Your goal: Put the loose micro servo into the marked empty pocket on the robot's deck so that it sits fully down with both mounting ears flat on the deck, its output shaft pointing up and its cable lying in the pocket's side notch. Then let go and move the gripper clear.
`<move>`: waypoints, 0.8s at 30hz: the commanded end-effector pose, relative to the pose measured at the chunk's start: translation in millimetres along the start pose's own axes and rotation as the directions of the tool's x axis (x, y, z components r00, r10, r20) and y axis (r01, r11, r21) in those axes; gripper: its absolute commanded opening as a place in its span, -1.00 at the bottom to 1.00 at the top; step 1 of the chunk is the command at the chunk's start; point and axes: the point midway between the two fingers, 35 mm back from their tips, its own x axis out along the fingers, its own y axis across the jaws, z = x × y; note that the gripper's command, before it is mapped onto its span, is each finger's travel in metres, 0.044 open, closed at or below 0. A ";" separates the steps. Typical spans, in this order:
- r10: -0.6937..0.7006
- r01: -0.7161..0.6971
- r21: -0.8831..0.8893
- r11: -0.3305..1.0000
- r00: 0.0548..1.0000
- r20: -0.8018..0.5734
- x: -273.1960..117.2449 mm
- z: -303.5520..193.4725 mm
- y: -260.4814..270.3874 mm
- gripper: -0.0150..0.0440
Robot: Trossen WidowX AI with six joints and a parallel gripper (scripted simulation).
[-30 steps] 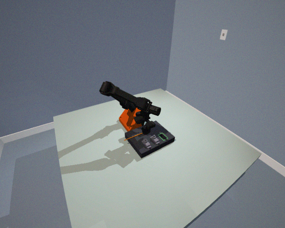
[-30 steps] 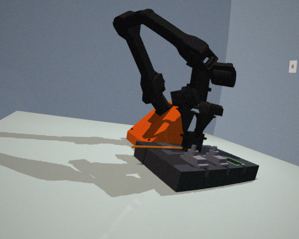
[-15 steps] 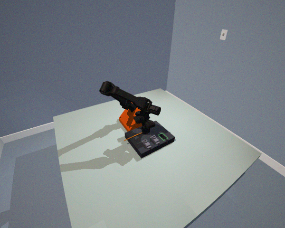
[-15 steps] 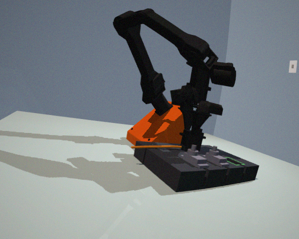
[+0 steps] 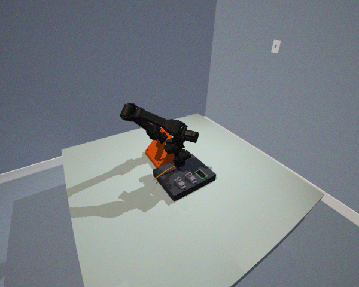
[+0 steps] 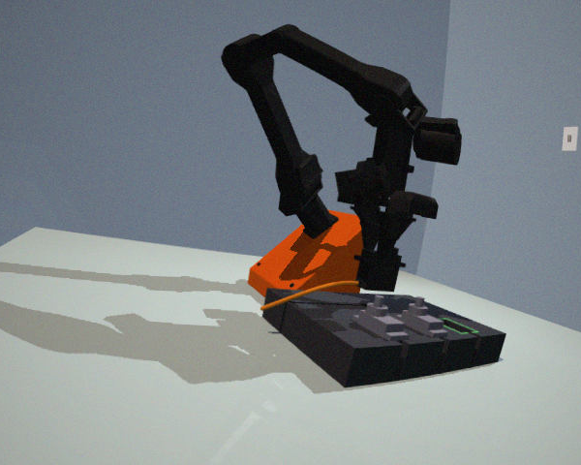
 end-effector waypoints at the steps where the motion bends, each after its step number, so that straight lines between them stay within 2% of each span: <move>1: 0.004 -0.004 0.003 1.000 1.000 -0.004 -1.6 -1.1 10.0 -0.49; 8: 0.004 -0.004 0.003 1.000 1.000 -0.005 -1.7 -12.7 11.4 -0.49; 24: 0.004 -0.004 0.004 1.000 1.000 -0.008 -2.5 -87.3 7.5 -0.49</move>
